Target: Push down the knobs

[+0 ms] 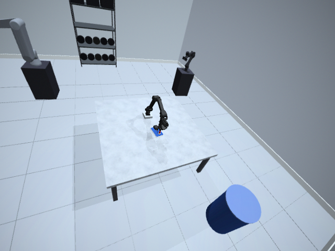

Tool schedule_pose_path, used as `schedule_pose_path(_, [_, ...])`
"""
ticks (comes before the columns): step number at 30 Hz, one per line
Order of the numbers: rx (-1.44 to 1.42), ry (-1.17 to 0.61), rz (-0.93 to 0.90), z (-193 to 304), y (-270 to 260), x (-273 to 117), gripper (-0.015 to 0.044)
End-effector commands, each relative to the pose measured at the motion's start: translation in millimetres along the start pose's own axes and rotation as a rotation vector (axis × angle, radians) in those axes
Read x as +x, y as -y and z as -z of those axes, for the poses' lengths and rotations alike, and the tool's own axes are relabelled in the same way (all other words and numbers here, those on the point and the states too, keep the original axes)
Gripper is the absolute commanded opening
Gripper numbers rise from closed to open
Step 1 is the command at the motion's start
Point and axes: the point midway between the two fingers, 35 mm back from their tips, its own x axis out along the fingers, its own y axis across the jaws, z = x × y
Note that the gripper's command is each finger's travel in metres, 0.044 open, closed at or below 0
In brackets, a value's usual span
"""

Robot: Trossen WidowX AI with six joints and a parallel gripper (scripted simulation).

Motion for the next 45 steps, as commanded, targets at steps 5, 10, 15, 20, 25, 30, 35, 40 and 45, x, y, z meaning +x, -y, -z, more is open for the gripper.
schedule_pose_path(5, [0.003, -0.021, -0.004, -2.9, -0.6, 16.3, 0.0000])
schedule_pose_path(10, [0.003, -0.021, -0.004, -3.5, -0.6, 8.5, 0.0000])
schedule_pose_path(15, [0.003, -0.021, -0.004, -3.9, -0.5, 0.4, 0.0000])
schedule_pose_path(20, [0.003, -0.021, -0.004, -4.0, -0.5, -7.6, 0.0000])
schedule_pose_path(25, [0.003, -0.021, -0.004, -4.0, -0.5, -15.5, 0.0000])
schedule_pose_path(30, [0.003, -0.021, -0.004, -3.9, -0.4, -23.3, 0.0000])
schedule_pose_path(35, [0.003, -0.029, -0.001, -2.9, -0.1, -20.3, 0.0026])
schedule_pose_path(40, [0.003, -0.029, -0.001, -2.9, -0.1, -20.3, 0.0157])
schedule_pose_path(45, [0.003, -0.030, -0.002, 14.4, 0.9, -28.9, 0.0289])
